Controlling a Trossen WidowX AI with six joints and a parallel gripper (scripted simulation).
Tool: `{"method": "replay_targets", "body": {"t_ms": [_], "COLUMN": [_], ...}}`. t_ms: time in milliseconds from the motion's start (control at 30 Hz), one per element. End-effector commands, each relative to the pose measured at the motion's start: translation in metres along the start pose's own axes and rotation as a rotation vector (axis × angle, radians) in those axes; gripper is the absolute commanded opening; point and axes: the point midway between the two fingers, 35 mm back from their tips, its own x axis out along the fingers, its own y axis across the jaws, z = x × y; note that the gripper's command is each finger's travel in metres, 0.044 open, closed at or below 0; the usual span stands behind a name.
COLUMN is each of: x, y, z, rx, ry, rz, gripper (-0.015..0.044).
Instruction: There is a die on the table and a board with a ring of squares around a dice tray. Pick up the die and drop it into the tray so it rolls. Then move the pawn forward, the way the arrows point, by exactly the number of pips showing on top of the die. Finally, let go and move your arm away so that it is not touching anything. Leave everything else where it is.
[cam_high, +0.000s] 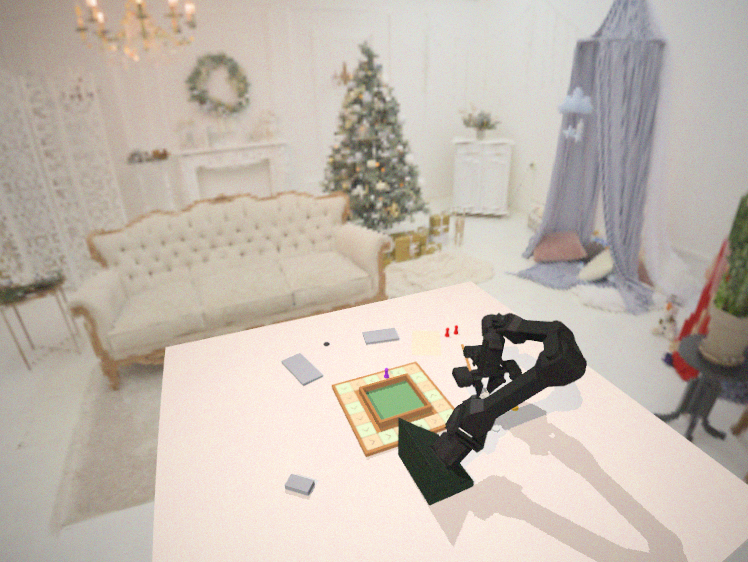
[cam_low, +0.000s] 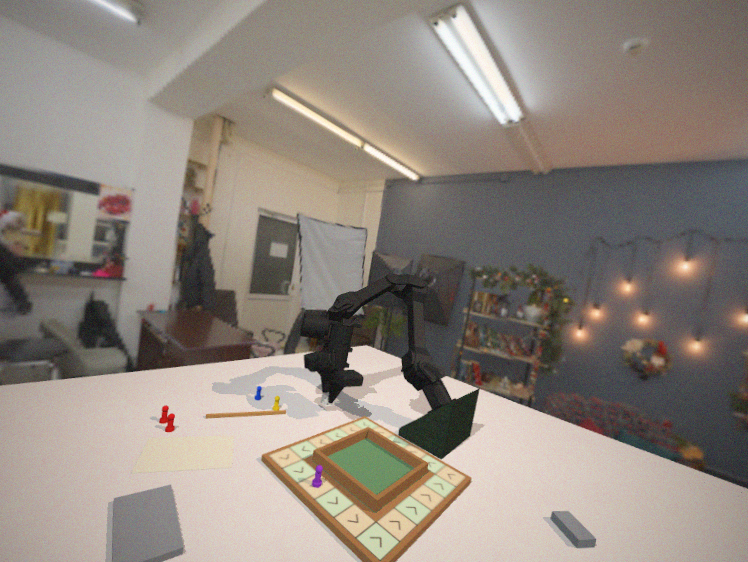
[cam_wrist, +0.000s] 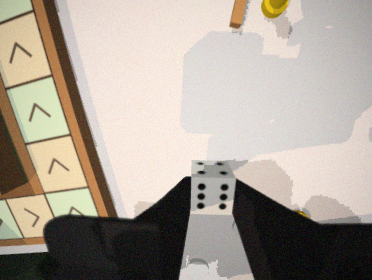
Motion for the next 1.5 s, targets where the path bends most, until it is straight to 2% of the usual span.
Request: {"method": "replay_targets", "body": {"t_ms": [0,733,933,1467], "x": [-0.009,-0.104,-0.103,-0.092], "y": [0.002,-0.004,0.005,0.075], "z": [0.003,-0.010,-0.002,0.039], "rx": [-0.003,-0.061,-0.127,-0.534], "ry": [-0.006,0.044,0.041,0.036], "rz": [0.012,0.009,0.015,0.024], "gripper": [0.0000,0.0000,0.0000,0.0000]}}
